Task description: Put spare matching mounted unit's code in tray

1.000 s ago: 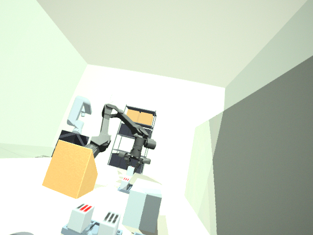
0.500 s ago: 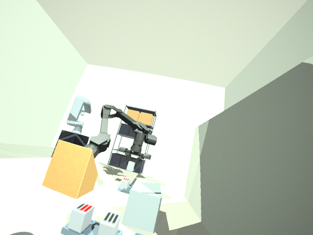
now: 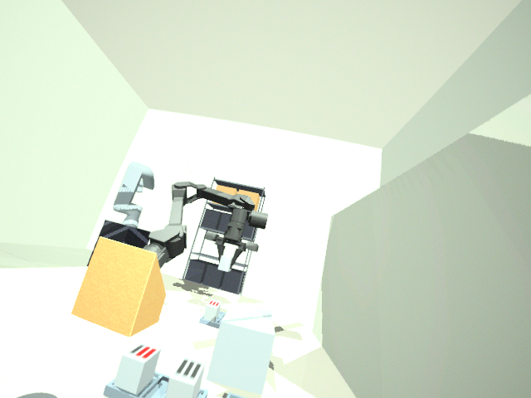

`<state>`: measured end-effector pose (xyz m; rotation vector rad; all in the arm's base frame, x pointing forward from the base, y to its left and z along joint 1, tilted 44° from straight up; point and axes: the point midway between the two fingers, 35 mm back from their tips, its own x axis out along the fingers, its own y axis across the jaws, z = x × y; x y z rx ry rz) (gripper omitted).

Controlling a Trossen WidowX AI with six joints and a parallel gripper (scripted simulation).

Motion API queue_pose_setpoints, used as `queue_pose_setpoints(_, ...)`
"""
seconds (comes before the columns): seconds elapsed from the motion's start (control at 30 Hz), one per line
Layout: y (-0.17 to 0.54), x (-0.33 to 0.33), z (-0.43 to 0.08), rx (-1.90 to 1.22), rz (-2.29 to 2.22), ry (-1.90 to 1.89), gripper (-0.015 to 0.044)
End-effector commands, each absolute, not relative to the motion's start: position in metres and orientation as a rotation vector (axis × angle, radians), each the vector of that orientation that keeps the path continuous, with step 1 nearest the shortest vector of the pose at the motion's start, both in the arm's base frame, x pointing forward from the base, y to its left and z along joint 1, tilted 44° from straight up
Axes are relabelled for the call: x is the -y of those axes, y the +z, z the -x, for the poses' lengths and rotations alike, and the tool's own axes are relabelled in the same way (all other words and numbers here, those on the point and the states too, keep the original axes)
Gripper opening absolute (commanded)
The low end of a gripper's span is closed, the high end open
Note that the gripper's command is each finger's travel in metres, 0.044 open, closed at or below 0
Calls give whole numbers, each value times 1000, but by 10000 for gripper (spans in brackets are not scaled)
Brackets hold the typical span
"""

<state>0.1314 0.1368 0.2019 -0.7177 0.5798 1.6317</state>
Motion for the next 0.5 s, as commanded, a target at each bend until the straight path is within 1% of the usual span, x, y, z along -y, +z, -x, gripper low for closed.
queue_pose_setpoints(0.0,208,-134,-131,-568,717,1636,0)
queue_pose_setpoints(0.13,208,-132,-140,-574,719,1629,0)
queue_pose_setpoints(0.47,196,-118,-183,-637,733,1603,0)
